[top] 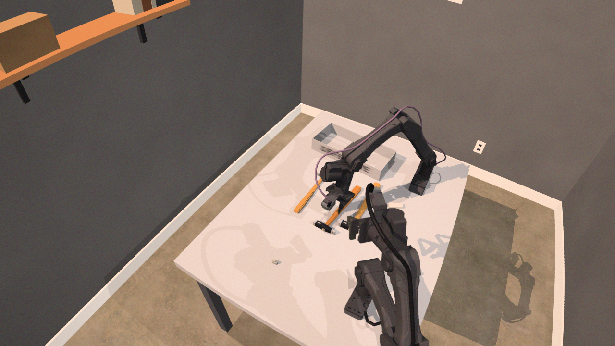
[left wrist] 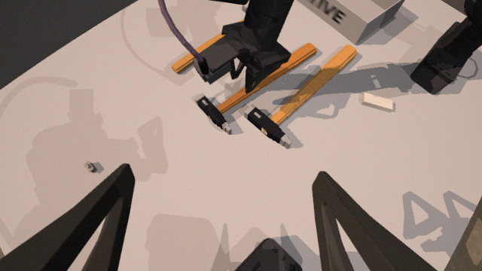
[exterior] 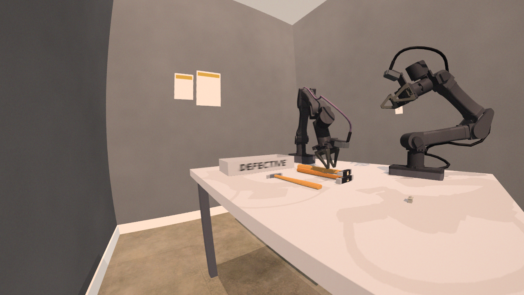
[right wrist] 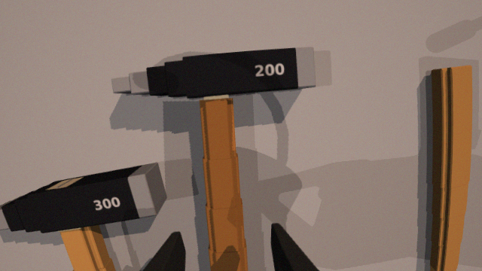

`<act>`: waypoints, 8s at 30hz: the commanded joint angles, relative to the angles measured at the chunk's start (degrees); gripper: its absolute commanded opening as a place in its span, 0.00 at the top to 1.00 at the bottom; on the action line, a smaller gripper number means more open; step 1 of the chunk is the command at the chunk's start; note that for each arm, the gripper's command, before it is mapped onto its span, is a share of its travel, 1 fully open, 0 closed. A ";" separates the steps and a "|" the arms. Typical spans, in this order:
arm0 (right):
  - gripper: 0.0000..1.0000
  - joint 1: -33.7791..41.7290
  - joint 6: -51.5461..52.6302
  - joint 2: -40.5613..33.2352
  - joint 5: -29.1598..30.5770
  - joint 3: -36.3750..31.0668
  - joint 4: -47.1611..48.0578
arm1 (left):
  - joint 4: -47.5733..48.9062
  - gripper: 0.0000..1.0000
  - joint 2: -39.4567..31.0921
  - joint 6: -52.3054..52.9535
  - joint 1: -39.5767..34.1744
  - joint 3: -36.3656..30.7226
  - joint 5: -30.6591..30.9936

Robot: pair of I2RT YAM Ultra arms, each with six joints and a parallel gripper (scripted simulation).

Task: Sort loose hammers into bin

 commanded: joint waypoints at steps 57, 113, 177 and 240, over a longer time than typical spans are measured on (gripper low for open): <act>0.79 1.89 2.17 7.30 1.83 6.84 0.29 | -1.87 0.00 -1.49 1.39 2.95 2.28 1.70; 0.88 -8.94 -12.44 -10.23 -1.07 -0.38 -12.27 | 26.26 0.00 11.48 2.09 -0.03 1.88 3.26; 0.88 -60.56 -41.13 -12.64 -5.71 -3.58 -19.16 | 102.65 0.00 88.35 2.31 -10.33 1.99 4.16; 0.88 -53.00 36.13 -20.28 10.82 -17.75 -2.89 | 102.65 0.00 88.35 2.31 -10.33 1.99 4.16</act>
